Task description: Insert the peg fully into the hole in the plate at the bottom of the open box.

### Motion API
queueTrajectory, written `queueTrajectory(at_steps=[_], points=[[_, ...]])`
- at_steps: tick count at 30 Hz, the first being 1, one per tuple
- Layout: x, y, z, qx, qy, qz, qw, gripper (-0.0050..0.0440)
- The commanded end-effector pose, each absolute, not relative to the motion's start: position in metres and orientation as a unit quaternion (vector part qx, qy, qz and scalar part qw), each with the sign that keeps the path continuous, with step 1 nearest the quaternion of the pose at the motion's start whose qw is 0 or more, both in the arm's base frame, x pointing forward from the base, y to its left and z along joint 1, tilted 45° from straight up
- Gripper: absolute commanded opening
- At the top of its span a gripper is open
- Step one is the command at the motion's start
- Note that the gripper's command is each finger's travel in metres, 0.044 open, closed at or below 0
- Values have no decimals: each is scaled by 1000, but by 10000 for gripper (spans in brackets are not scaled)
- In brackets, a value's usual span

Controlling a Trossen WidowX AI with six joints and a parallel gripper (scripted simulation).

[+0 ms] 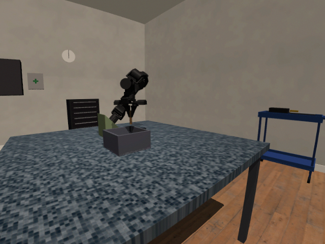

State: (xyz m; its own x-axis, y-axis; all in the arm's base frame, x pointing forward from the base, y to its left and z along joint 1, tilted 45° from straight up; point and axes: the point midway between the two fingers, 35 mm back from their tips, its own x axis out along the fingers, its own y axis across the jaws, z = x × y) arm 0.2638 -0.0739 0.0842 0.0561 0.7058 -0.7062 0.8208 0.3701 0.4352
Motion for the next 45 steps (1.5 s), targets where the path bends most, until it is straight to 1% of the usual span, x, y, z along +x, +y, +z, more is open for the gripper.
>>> queueTrajectory(at_steps=[1, 22, 27, 45], points=[[275, -83, 77, 556, 685, -61, 467, 0], [314, -116, 41, 556, 685, -61, 467, 0], [317, -119, 38, 556, 685, -61, 467, 0], [319, -90, 10, 556, 685, -61, 467, 0]])
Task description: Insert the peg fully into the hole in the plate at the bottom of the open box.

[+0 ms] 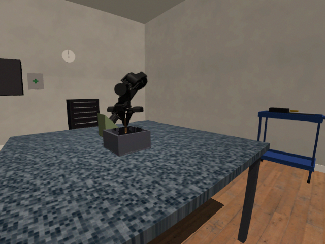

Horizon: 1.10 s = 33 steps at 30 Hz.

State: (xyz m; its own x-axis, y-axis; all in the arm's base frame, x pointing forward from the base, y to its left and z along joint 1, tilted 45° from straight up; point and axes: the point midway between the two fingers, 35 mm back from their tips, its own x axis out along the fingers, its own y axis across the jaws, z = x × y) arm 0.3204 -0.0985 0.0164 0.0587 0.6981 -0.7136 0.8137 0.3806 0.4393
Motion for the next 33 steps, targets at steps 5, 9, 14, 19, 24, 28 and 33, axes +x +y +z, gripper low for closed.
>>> queueTrajectory(at_steps=[5, 9, 14, 19, 24, 28, 33], points=[[320, -94, 12, 553, 684, -61, 471, 0], [319, -90, 10, 556, 685, -61, 467, 0], [319, -90, 10, 556, 685, -61, 467, 0], [320, -87, 7, 556, 685, -61, 467, 0], [321, -83, 2, 556, 685, -61, 467, 0], [321, -80, 0, 556, 685, -61, 467, 0], [320, -78, -2, 556, 685, -61, 467, 0]])
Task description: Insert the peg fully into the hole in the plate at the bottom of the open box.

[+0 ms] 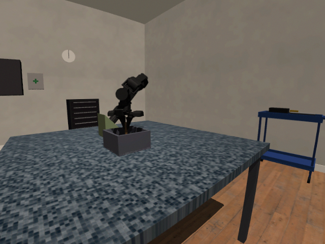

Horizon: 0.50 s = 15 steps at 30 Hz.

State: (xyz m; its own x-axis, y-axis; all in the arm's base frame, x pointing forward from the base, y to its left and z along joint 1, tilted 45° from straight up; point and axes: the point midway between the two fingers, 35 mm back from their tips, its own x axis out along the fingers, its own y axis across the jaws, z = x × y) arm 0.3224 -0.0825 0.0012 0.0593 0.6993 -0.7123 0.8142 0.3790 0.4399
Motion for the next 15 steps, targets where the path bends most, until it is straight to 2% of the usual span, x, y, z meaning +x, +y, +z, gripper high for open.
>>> queueTrajectory(at_steps=[1, 15], points=[[320, -77, -3, 556, 685, -61, 467, 0], [320, -76, -4, 556, 685, -61, 467, 0]])
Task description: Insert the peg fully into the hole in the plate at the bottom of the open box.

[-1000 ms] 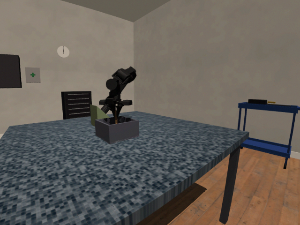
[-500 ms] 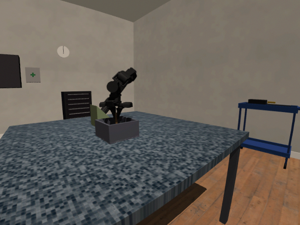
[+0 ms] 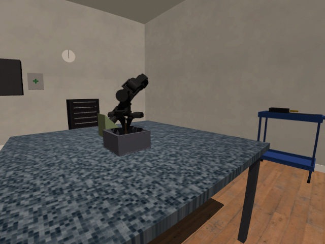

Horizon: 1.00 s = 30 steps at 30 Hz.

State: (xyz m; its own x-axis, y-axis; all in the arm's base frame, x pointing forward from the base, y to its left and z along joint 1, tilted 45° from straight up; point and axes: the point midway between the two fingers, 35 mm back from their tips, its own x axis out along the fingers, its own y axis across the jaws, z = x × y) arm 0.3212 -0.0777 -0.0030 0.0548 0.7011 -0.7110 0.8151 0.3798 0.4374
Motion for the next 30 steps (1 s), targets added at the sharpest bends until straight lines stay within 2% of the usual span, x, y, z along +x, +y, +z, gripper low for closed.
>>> queueTrajectory(at_steps=[1, 30], points=[[321, -76, -5, 556, 685, -61, 467, 0], [323, -56, -27, 556, 685, -61, 467, 0]])
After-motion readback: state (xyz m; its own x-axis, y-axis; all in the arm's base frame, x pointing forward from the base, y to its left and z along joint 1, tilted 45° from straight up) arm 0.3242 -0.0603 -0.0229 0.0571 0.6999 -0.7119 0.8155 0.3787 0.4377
